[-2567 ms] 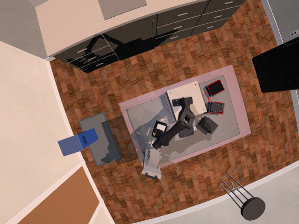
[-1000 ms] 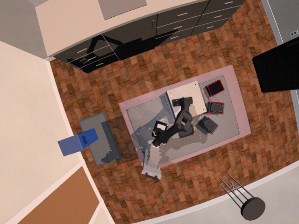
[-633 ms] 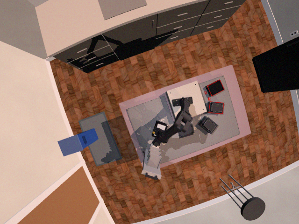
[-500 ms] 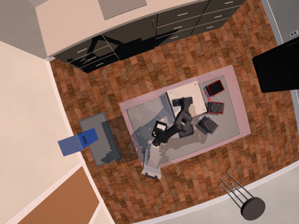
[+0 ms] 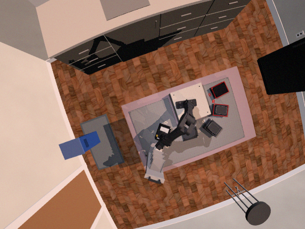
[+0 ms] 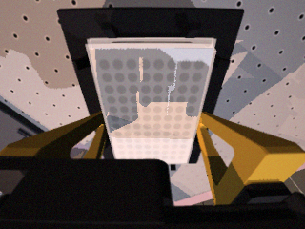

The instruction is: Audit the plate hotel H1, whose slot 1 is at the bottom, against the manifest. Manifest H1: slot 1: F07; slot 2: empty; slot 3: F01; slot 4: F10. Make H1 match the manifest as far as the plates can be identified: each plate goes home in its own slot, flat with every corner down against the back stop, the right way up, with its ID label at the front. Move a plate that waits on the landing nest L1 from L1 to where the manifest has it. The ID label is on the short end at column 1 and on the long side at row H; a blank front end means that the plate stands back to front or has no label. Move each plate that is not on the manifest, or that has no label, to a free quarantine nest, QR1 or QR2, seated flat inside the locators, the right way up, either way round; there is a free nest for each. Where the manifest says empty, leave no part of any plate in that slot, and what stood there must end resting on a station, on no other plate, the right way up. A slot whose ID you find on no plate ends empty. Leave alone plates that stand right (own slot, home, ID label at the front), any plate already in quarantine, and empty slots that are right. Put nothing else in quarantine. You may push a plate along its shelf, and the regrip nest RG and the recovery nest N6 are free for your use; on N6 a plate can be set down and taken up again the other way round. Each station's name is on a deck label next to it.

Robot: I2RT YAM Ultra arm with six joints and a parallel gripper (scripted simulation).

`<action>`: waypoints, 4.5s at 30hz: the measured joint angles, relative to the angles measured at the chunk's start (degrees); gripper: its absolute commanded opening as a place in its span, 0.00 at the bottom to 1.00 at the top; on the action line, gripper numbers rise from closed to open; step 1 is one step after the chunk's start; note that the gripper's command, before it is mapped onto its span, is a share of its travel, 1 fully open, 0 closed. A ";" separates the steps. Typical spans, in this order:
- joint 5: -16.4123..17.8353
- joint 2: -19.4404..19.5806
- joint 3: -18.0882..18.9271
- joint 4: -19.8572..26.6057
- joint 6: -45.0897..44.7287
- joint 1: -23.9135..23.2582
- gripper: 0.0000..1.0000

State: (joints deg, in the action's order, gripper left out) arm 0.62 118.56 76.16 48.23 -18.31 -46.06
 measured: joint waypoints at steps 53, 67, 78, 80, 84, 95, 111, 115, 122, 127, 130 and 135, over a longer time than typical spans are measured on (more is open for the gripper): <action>0.00 -3.65 4.72 7.69 0.02 0.00 0.86; 0.00 -4.55 6.38 10.23 0.02 0.00 0.86; 0.00 -5.20 7.96 12.31 0.02 0.00 0.86; 0.00 -5.29 8.17 12.68 0.02 0.00 0.86; 0.00 -5.49 9.44 14.25 0.02 -0.02 0.86; 0.00 -6.69 14.56 19.50 0.02 -0.07 0.86; 0.00 -7.19 22.80 28.06 0.02 -0.13 0.86; 0.00 -7.06 24.20 29.83 0.02 -0.15 0.86; 0.00 -6.60 29.09 33.88 0.00 -0.20 0.86; 0.00 -6.34 32.11 36.41 0.00 -0.20 0.86; 0.00 -6.29 32.33 37.20 -0.02 -0.20 0.86; 0.00 -6.69 31.26 37.59 -0.96 0.96 0.86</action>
State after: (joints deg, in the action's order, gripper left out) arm 0.62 111.87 107.42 85.82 -19.27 -45.10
